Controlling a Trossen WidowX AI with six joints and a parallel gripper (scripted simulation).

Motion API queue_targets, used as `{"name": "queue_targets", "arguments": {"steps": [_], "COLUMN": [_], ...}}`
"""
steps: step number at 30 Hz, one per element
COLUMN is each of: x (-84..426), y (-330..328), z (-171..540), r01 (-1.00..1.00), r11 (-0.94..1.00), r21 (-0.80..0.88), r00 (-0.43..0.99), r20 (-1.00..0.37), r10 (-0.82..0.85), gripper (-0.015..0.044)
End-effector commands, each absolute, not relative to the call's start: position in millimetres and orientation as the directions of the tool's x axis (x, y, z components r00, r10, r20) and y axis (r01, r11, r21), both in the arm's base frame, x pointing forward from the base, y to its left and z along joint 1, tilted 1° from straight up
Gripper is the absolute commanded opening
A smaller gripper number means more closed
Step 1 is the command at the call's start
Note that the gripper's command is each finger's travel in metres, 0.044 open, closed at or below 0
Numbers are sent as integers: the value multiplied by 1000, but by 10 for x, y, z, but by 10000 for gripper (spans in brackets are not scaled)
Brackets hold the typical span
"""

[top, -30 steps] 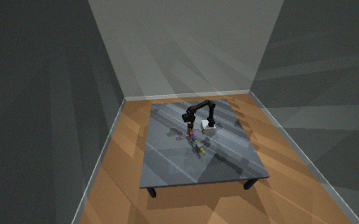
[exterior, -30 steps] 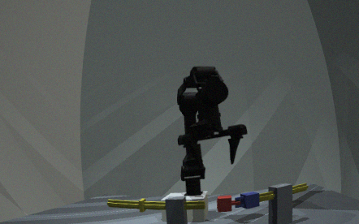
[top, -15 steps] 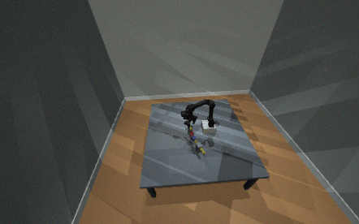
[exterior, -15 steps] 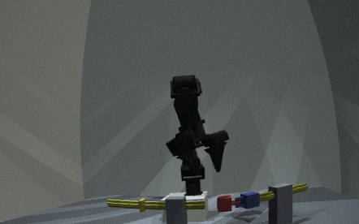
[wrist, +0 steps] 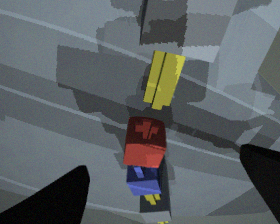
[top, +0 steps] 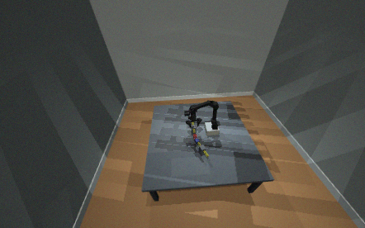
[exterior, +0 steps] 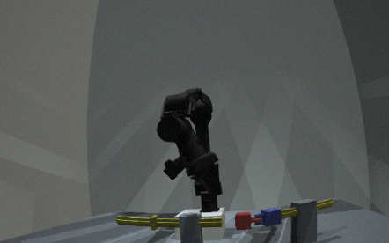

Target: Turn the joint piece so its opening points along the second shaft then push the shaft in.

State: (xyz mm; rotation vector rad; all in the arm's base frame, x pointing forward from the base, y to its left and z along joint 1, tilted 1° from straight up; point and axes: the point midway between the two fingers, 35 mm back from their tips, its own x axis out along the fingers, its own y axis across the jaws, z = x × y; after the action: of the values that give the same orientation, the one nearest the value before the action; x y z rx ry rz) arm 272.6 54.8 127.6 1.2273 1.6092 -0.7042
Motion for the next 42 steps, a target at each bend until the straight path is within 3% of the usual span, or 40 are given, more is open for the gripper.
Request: {"name": "queue_targets", "arguments": {"steps": [1, 7, 17, 30, 42], "x": [2720, 2708, 2711, 2885, 2957], "y": [476, 368, 358, -203, -769], "z": [1245, 1199, 1197, 1186, 1197], "r01": [975, 998, 998, 902, 685], "r11": [208, 45, 44, 379, 694], "r21": [80, 36, 37, 207, 224], "r00": [-18, 10, 11, 63, 85], "r20": [-903, -876, -876, -932, -970], "r10": [430, 482, 482, 358, 228], "gripper": [440, 440, 440, 440, 440]}}
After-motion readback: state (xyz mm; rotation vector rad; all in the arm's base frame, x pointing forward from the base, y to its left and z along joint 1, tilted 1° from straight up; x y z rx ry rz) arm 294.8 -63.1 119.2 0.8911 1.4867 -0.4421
